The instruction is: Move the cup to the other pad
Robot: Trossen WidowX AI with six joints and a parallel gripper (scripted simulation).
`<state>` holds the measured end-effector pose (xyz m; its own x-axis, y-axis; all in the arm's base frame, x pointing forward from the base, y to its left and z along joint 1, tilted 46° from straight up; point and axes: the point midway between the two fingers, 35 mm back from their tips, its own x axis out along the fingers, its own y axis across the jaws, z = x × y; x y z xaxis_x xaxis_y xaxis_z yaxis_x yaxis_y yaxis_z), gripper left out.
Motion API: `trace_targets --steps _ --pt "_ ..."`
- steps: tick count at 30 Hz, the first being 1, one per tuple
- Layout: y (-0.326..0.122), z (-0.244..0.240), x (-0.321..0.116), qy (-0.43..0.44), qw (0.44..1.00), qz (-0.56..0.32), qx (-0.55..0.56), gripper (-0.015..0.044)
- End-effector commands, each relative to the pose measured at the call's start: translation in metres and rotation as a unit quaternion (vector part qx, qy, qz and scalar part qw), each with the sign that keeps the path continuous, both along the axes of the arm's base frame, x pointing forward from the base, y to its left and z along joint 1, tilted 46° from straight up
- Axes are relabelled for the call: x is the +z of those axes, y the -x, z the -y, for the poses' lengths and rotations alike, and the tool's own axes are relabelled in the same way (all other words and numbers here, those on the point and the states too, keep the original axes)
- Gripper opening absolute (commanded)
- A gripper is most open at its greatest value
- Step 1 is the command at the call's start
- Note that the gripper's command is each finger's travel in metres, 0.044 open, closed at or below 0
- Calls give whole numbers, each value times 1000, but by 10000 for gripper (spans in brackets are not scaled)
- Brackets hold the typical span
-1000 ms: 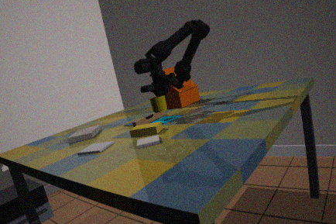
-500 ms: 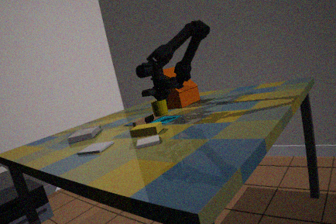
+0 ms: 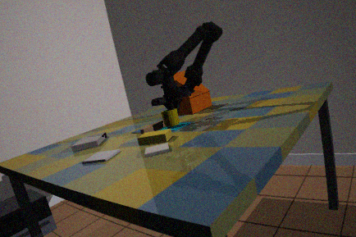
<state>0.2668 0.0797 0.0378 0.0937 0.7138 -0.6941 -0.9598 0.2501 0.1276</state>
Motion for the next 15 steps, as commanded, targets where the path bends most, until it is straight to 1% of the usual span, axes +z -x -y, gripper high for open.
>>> trace_targets --steps 1,12,15 --pt "0 0 0 0 1000 0 0 0" --pt "0 0 0 0 1000 0 0 0" --pt "0 0 0 0 1000 0 0 79"
